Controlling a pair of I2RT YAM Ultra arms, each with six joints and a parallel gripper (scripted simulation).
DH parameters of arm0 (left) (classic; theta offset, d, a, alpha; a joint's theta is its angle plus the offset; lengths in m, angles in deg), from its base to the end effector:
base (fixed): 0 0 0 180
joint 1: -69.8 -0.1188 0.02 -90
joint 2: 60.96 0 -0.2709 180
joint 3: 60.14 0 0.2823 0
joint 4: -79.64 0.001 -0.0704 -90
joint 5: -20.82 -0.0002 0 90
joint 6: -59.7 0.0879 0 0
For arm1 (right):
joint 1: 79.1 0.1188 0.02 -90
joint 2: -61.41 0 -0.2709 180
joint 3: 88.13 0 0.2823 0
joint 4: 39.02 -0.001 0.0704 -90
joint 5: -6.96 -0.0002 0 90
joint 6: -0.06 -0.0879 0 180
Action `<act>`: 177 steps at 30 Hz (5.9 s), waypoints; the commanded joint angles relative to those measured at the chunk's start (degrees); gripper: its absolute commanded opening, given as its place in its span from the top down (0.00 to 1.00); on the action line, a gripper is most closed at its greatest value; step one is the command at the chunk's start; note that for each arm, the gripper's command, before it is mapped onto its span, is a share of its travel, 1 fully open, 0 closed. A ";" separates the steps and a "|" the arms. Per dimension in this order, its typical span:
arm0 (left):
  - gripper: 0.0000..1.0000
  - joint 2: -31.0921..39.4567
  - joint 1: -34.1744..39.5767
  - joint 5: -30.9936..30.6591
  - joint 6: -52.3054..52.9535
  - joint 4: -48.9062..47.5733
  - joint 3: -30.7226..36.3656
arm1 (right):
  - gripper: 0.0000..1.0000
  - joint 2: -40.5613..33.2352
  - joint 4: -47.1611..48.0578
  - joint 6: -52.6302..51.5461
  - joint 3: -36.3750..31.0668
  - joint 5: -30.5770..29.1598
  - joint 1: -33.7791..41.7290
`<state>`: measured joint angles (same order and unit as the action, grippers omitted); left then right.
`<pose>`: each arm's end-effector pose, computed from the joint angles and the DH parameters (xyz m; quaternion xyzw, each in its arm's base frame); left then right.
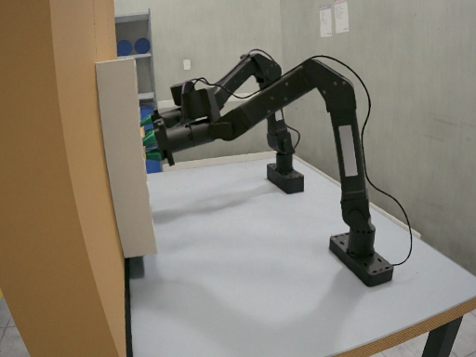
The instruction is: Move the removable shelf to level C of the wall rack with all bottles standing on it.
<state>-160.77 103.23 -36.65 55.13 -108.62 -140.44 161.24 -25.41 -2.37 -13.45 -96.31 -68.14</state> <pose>0.4221 -0.2208 0.2631 0.5486 0.5304 0.4616 0.4525 0.4695 0.0714 0.2344 -0.5353 0.5575 -0.4596 0.4375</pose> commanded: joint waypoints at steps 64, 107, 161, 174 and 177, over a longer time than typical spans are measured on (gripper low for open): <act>1.00 1.21 -0.58 0.91 4.15 -6.51 -2.96 | 1.00 -1.35 6.55 2.38 3.37 -0.03 -0.52; 1.00 -5.55 -0.80 0.40 4.56 -22.78 6.01 | 1.00 7.57 23.56 2.42 -4.46 0.32 -0.66; 0.04 -5.68 -0.80 0.40 4.57 -23.05 6.13 | 0.04 7.75 23.82 2.43 -4.54 0.32 -0.66; 0.00 -3.90 0.13 1.33 4.56 -23.61 8.48 | 0.00 5.79 24.59 2.43 -7.28 -0.08 -0.26; 0.00 -3.33 0.44 1.63 4.54 -23.79 9.24 | 0.00 5.16 24.85 2.42 -8.17 -0.21 -0.13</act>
<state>-166.60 102.97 -35.69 59.98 -131.18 -131.65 169.24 -2.04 0.06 -21.25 -96.34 -68.34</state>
